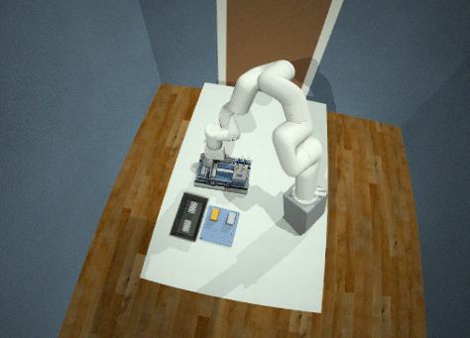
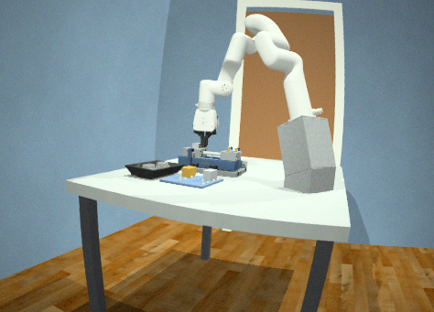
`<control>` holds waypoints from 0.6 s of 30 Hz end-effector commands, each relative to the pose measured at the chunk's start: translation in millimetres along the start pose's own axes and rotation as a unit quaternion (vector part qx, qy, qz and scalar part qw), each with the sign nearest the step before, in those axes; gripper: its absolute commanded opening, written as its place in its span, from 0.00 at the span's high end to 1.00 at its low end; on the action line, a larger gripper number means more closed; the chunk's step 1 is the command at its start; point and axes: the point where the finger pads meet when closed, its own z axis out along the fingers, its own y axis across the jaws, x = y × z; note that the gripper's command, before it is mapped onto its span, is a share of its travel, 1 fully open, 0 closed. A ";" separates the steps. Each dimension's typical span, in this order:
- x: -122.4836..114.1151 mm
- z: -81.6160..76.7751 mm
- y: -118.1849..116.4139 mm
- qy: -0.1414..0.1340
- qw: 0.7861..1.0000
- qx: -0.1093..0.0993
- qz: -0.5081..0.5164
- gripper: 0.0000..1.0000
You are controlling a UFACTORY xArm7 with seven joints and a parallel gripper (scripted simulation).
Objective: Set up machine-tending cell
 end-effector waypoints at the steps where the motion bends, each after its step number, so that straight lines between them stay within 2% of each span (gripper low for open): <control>1: 0.4 -1.6 -2.0 0.000 1.000 0.004 0.000 1.00; 18: 0.4 -1.5 7.9 0.000 1.000 0.004 0.000 1.00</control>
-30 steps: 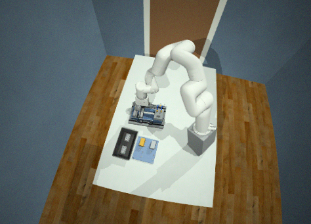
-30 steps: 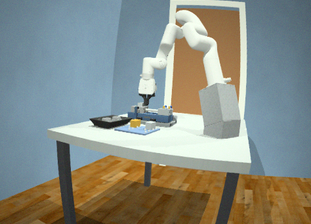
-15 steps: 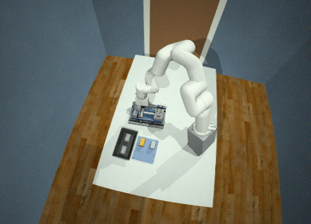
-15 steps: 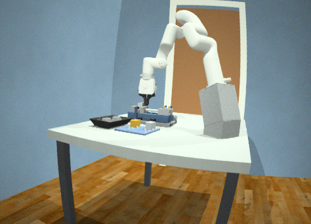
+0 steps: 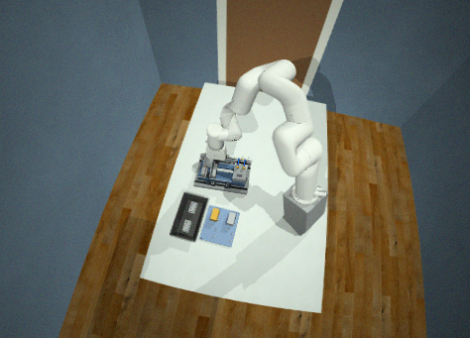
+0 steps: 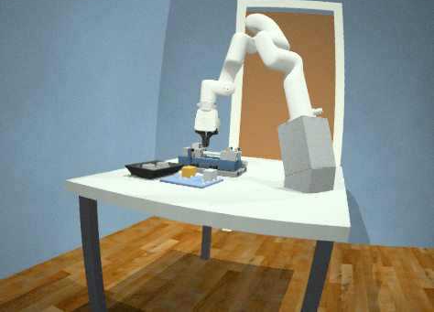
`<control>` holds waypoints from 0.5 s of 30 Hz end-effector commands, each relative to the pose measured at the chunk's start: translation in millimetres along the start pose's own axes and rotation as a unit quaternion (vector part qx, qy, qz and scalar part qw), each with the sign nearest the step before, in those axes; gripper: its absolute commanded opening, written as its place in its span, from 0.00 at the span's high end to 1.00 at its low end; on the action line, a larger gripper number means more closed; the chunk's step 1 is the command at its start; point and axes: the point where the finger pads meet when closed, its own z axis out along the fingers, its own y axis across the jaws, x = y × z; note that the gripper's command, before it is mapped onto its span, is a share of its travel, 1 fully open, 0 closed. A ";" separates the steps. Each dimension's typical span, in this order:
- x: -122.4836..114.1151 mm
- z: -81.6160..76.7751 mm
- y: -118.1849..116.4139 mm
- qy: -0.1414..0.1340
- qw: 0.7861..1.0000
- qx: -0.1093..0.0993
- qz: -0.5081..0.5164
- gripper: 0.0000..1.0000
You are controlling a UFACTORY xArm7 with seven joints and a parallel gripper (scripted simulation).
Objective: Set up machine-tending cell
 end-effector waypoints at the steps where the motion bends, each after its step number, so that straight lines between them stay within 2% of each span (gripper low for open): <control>1: 1.0 -0.6 1.4 0.001 1.000 0.000 0.000 1.00; 10: 1.0 -1.0 2.1 0.001 1.000 0.000 0.000 1.00; 15: 1.0 -6.8 2.1 0.001 1.000 0.000 0.000 1.00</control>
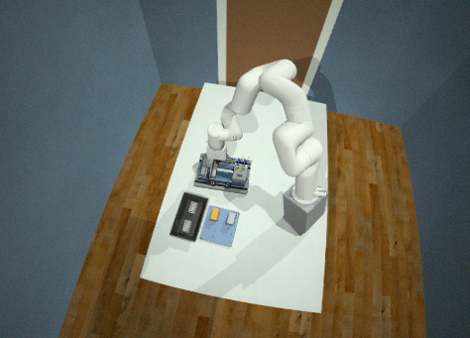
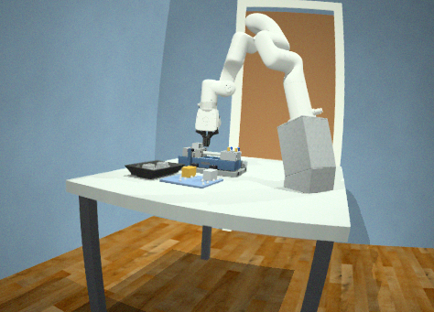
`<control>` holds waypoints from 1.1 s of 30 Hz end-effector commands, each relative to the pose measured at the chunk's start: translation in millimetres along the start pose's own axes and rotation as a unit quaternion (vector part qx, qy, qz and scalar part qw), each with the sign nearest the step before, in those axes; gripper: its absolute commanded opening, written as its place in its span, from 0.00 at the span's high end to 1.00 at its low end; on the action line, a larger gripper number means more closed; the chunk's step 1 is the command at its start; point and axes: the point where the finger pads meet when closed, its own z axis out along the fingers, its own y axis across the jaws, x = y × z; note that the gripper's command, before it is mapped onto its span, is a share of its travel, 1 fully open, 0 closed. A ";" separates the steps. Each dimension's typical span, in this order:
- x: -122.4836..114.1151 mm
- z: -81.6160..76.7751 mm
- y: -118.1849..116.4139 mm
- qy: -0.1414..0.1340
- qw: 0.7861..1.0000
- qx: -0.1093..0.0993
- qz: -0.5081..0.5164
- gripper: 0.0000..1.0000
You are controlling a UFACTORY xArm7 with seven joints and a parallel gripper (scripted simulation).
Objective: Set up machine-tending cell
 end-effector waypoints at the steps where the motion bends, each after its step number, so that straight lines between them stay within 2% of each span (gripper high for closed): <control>1: 0.4 -7.6 -1.4 0.001 1.000 0.002 0.000 1.00; 5: 0.4 -13.0 -1.4 0.001 1.000 0.002 0.000 1.00; 18: 0.4 -59.6 -1.4 0.001 1.000 0.002 0.000 1.00; 26: 0.4 -72.2 -1.2 0.001 1.000 0.002 0.000 1.00; 33: 0.1 -76.6 -1.4 0.000 1.000 0.002 0.000 1.00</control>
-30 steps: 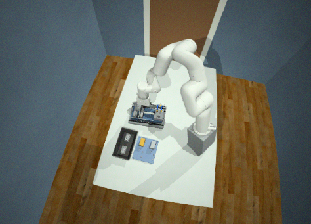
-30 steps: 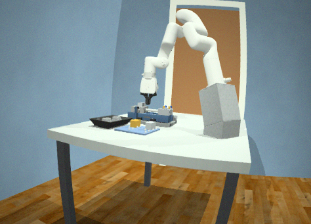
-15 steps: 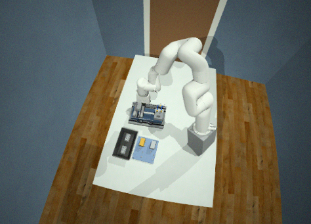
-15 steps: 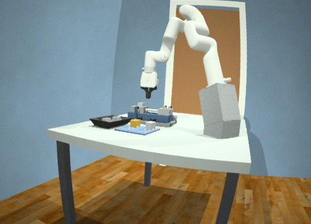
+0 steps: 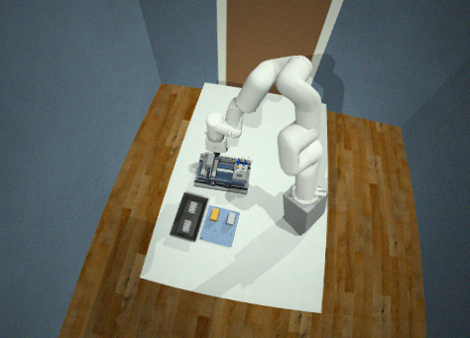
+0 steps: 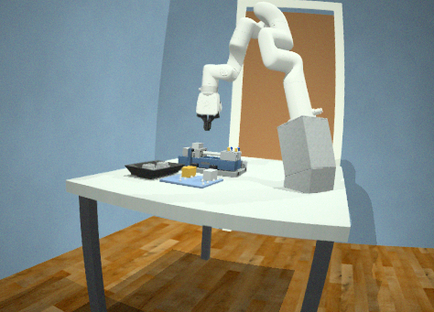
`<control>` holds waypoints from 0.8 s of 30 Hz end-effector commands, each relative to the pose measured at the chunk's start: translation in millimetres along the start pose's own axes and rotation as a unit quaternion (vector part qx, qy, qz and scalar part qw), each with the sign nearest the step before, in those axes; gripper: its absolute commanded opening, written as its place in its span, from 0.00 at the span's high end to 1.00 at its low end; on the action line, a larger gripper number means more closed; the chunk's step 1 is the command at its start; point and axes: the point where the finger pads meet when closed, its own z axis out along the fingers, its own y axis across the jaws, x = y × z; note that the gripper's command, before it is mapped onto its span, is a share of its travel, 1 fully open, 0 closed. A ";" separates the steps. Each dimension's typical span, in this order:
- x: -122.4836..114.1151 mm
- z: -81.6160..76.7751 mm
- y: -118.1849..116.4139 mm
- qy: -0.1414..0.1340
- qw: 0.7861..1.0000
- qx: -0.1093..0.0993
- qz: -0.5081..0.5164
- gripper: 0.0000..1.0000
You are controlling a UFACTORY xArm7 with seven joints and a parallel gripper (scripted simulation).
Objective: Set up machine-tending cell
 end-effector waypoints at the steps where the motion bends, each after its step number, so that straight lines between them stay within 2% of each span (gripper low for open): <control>1: 0.7 -3.9 -1.1 -0.002 1.000 0.001 0.000 1.00; 24: 1.1 -4.8 -1.6 -0.002 1.000 0.001 -0.007 1.00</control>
